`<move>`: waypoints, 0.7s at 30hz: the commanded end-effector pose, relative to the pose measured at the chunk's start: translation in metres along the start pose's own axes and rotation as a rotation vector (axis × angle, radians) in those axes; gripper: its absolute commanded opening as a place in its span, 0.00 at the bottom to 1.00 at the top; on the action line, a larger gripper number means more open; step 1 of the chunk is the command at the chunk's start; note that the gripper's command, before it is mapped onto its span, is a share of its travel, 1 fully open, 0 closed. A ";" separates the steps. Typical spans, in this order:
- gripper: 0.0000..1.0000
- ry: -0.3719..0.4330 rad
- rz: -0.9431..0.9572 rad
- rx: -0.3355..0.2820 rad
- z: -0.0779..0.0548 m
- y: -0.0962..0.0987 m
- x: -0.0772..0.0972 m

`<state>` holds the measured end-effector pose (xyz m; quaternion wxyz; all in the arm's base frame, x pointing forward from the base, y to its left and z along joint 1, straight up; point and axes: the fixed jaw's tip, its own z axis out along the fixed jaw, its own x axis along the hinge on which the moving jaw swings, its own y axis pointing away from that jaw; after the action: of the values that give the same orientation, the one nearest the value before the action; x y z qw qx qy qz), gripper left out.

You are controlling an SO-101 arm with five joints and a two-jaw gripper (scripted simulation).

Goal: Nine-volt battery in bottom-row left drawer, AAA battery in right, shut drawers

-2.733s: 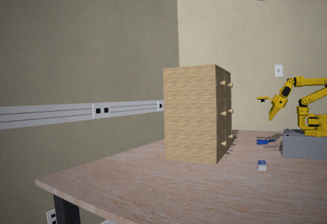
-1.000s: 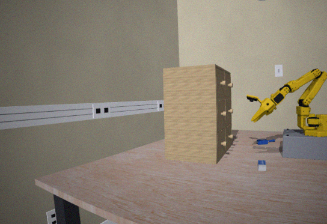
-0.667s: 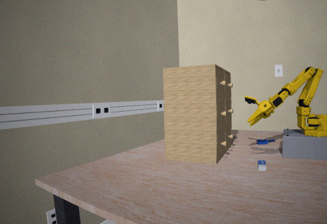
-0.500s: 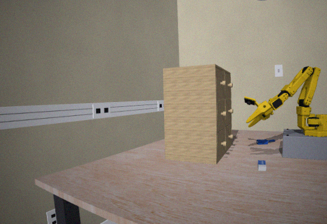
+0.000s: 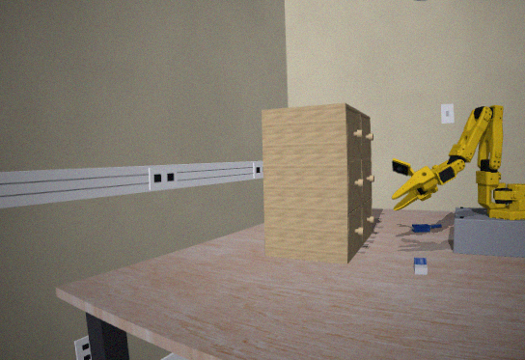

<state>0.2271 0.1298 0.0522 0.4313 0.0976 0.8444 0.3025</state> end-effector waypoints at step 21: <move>0.25 -0.028 0.109 -0.120 0.003 0.012 0.013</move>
<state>0.2239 0.1454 0.0537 0.4401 0.1207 0.8072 0.3745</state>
